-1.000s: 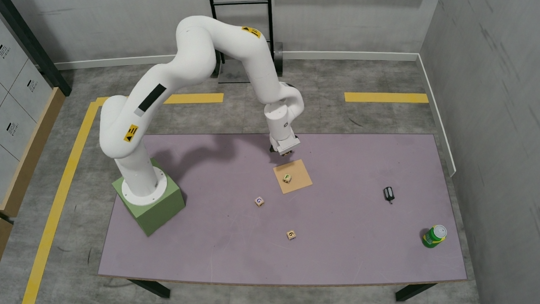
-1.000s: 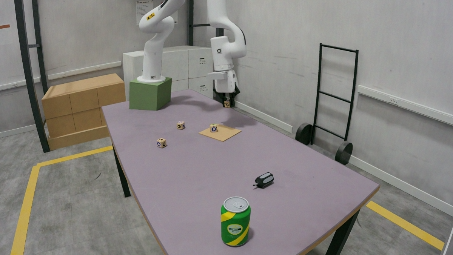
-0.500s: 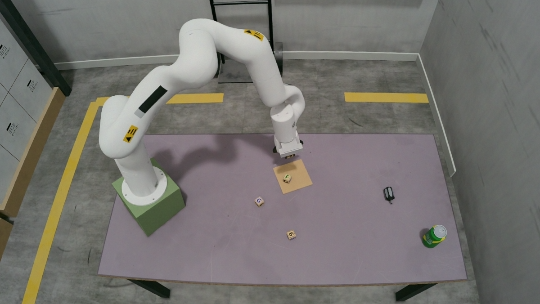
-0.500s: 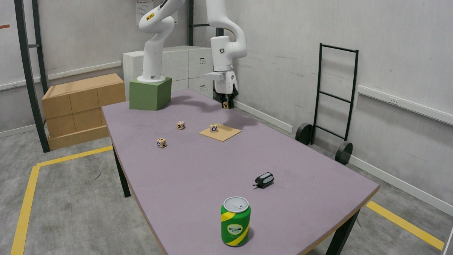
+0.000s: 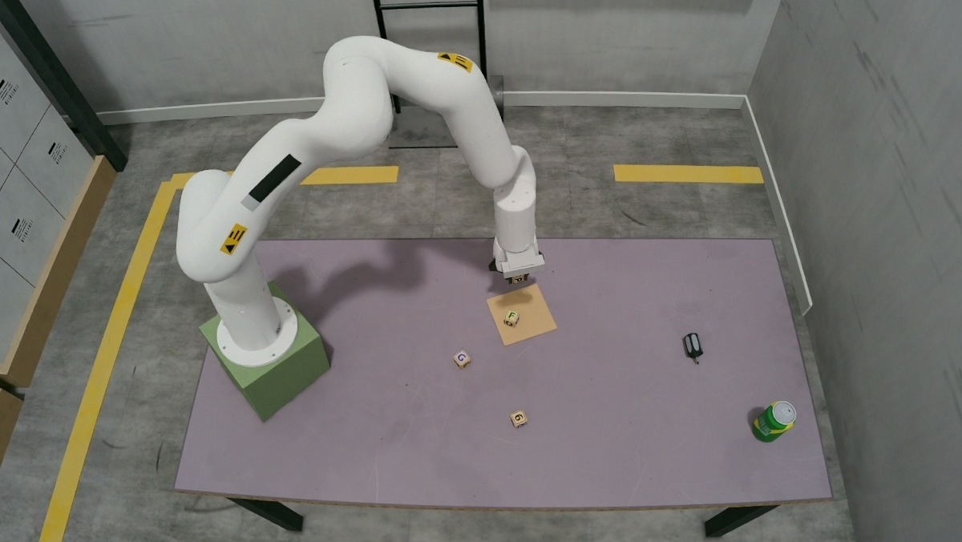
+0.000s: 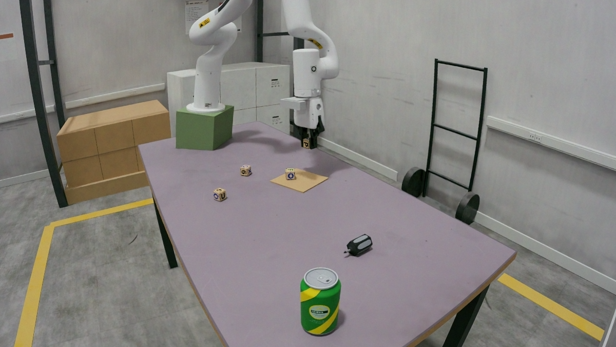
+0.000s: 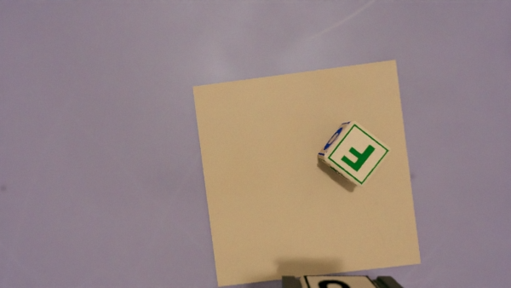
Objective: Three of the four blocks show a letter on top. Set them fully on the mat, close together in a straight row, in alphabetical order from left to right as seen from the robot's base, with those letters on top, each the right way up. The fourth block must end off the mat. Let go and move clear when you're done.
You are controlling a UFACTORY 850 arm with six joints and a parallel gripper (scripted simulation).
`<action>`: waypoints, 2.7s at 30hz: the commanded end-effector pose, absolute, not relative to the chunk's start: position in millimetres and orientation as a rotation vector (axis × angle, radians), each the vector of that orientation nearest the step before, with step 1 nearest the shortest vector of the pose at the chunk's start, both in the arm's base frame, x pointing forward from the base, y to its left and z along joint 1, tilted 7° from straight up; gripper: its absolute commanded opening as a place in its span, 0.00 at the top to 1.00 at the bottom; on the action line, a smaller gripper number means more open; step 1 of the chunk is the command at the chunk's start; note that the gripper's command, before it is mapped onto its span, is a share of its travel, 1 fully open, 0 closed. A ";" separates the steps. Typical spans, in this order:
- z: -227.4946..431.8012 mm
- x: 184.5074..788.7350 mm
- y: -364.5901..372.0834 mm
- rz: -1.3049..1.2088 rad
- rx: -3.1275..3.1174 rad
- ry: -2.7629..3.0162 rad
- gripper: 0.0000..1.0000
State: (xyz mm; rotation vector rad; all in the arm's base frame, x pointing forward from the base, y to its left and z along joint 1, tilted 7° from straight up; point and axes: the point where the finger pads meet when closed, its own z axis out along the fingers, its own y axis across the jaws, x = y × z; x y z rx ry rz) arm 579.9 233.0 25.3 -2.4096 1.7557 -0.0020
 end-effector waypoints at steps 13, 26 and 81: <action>16.4 581.8 235.3 -0.016 -2.434 1.782 0.72; -31.7 586.3 240.4 -0.016 -2.434 1.782 0.72; -68.8 589.7 244.3 -0.016 -2.434 1.782 0.72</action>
